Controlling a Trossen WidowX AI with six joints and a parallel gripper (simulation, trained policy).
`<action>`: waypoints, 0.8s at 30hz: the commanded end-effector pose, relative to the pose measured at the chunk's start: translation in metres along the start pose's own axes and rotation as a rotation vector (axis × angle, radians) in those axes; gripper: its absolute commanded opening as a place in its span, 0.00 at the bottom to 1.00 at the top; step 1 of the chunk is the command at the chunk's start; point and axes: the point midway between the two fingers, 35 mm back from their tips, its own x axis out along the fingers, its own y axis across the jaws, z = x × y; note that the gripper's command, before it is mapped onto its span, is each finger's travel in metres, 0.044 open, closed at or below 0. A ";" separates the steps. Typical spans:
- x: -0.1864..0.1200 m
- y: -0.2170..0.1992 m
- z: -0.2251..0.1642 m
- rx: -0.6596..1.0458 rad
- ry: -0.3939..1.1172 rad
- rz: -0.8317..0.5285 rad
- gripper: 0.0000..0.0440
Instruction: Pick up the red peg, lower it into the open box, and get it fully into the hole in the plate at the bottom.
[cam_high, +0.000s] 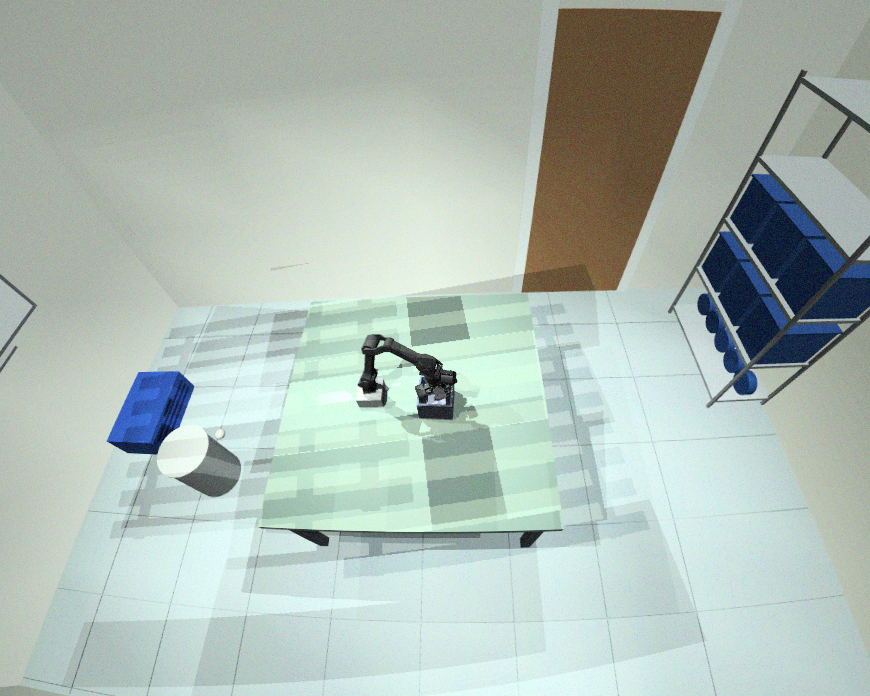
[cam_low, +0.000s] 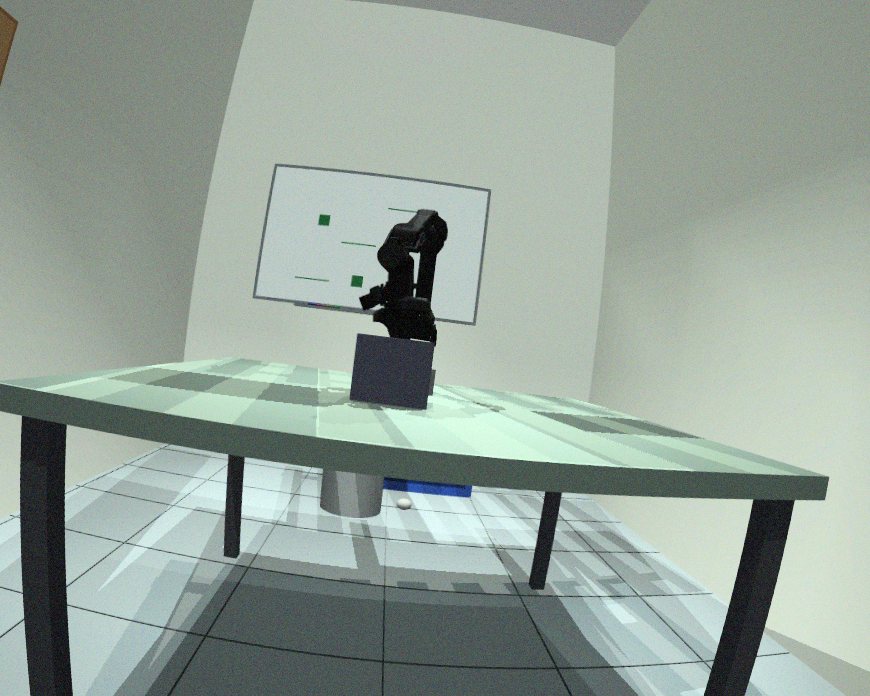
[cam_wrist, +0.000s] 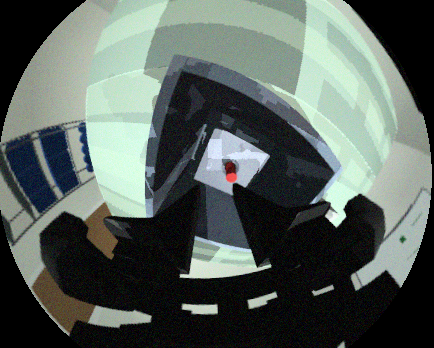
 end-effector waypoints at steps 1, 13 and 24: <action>-0.010 0.006 0.002 0.000 0.020 0.035 0.40; -0.056 0.028 0.012 -0.010 0.064 0.186 0.48; -0.125 0.047 0.020 -0.079 0.044 0.358 0.50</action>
